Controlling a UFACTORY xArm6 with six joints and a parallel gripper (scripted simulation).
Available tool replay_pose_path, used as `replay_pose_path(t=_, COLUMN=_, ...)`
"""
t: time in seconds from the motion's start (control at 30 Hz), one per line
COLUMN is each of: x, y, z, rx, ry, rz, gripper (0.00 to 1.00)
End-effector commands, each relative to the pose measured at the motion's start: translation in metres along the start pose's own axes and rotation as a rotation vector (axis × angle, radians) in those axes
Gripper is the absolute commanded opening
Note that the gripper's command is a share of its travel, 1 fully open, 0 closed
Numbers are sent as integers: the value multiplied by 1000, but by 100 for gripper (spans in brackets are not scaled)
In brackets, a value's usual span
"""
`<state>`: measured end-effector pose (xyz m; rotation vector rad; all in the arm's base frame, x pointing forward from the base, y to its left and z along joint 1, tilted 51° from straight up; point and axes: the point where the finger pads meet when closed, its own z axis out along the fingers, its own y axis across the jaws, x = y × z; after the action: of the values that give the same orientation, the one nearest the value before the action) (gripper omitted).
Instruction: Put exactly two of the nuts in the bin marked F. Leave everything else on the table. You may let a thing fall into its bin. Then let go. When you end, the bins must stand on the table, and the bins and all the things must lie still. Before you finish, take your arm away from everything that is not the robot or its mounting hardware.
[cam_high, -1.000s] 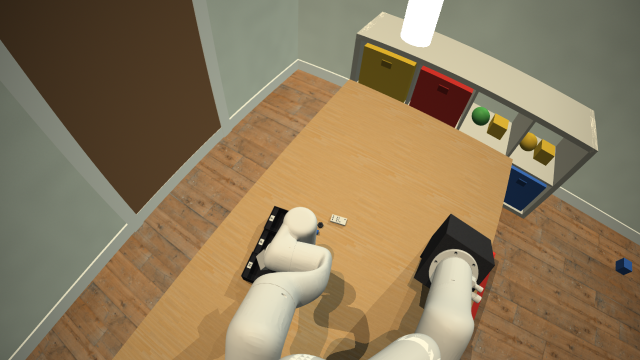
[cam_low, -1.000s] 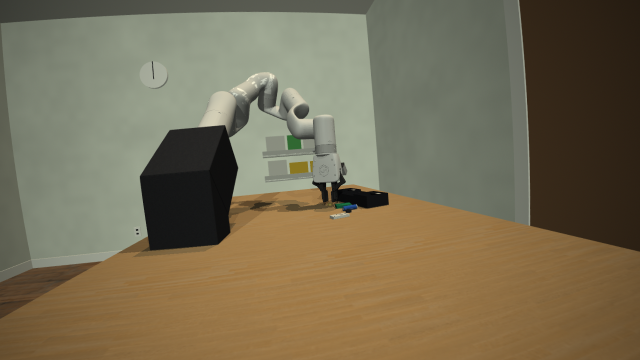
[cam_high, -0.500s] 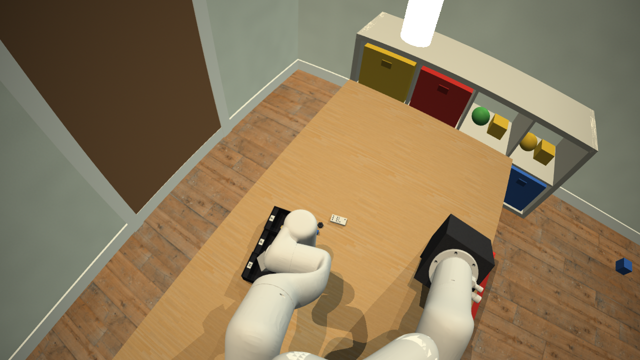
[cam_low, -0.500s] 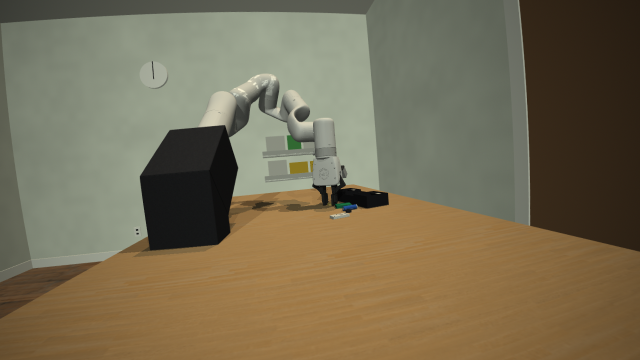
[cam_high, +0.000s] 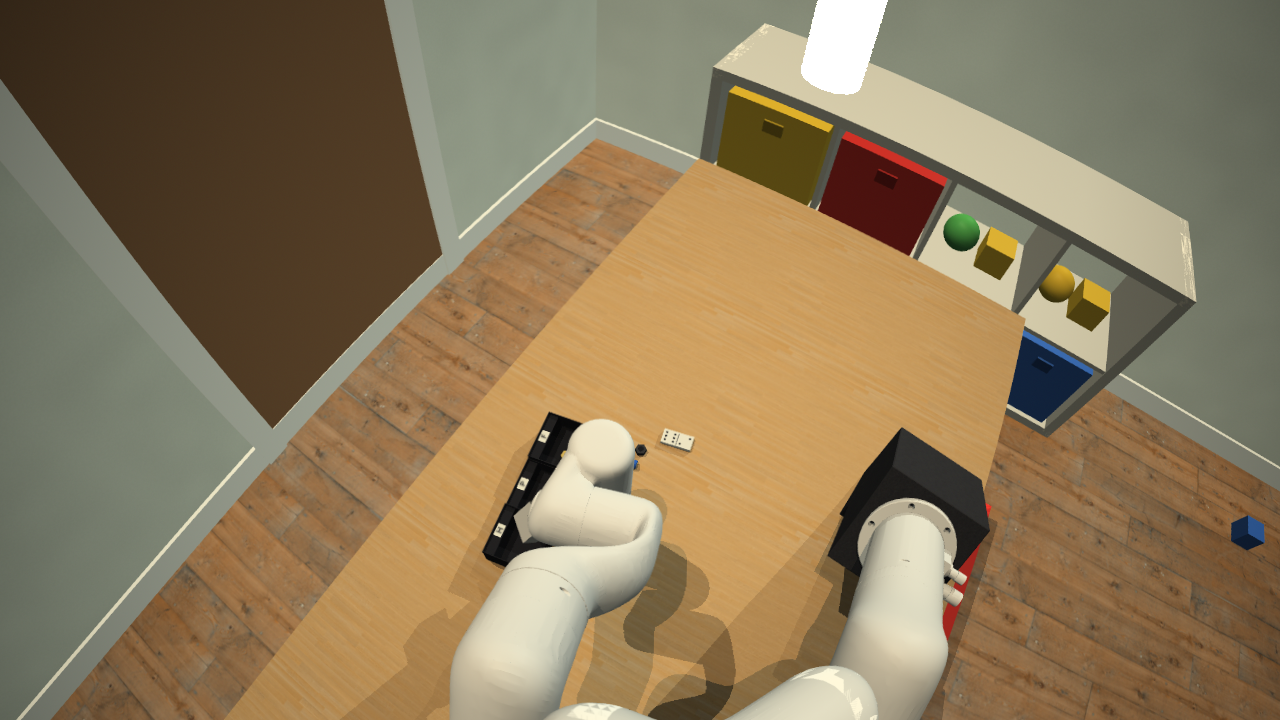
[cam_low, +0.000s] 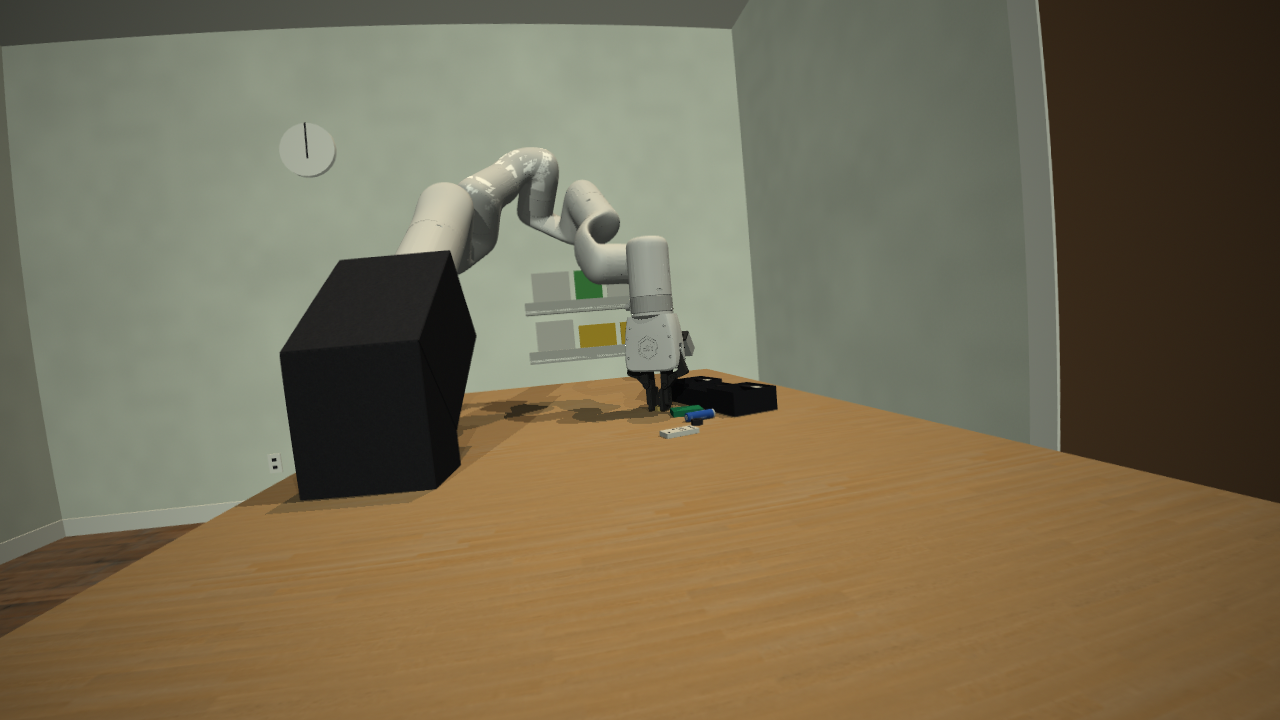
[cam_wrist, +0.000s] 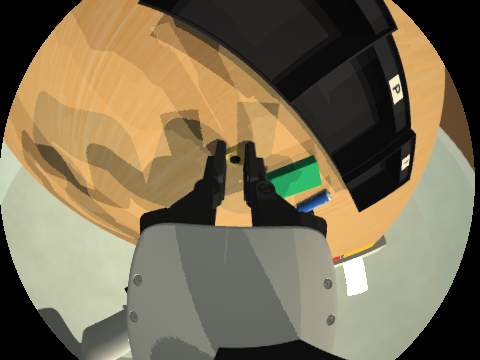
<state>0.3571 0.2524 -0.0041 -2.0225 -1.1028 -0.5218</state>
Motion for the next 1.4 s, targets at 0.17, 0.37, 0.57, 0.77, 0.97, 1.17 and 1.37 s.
replay_pose_path(t=0.17, x=1, y=1, z=-1, rx=-2, ry=1, rz=0, gripper=0)
replay_pose_path(t=0.37, x=1, y=1, z=-1, rx=-2, ry=1, rz=0, gripper=0)
replay_pose_path(t=0.57, x=1, y=1, z=-1, rx=-2, ry=1, rz=0, gripper=0)
replay_pose_path(t=0.77, x=0, y=1, z=-17, rx=-2, ry=1, rz=0, gripper=0)
replay_pose_path(t=0.97, x=0, y=1, z=-31, rx=-2, ry=1, rz=0, gripper=0)
replay_pose_path(t=1.17, x=0, y=1, z=-51, rx=-2, ry=1, rz=-1, gripper=0)
replay_pose_path(t=1.37, x=1, y=1, z=-61, rx=-2, ry=1, rz=-1, gripper=0)
